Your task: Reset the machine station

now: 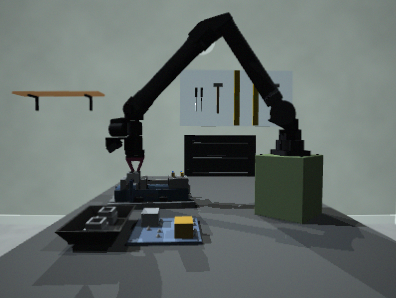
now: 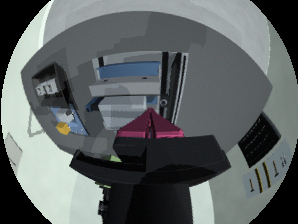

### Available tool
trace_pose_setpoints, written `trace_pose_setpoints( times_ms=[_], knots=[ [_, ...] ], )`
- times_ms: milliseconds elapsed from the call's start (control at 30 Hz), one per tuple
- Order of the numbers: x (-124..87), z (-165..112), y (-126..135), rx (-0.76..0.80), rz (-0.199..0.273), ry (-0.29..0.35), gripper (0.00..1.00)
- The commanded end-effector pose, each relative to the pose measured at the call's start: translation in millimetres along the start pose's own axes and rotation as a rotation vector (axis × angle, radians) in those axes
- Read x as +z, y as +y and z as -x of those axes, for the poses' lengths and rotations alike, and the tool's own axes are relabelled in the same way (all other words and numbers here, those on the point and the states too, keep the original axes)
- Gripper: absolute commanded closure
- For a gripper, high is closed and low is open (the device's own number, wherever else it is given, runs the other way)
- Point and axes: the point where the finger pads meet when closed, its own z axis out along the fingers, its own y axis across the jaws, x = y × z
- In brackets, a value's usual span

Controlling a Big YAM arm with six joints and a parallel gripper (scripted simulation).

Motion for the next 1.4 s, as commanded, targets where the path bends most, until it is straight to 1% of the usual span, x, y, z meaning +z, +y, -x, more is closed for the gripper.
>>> trace_pose_setpoints(
  times_ms=[0, 1367],
  knots=[
    [-21.5, 13.6, 7.0, -0.005, -0.015, -0.043, 1.00],
    [-19.8, 9.3, 18.3, -0.009, -0.008, -0.030, 1.00]
  ],
)
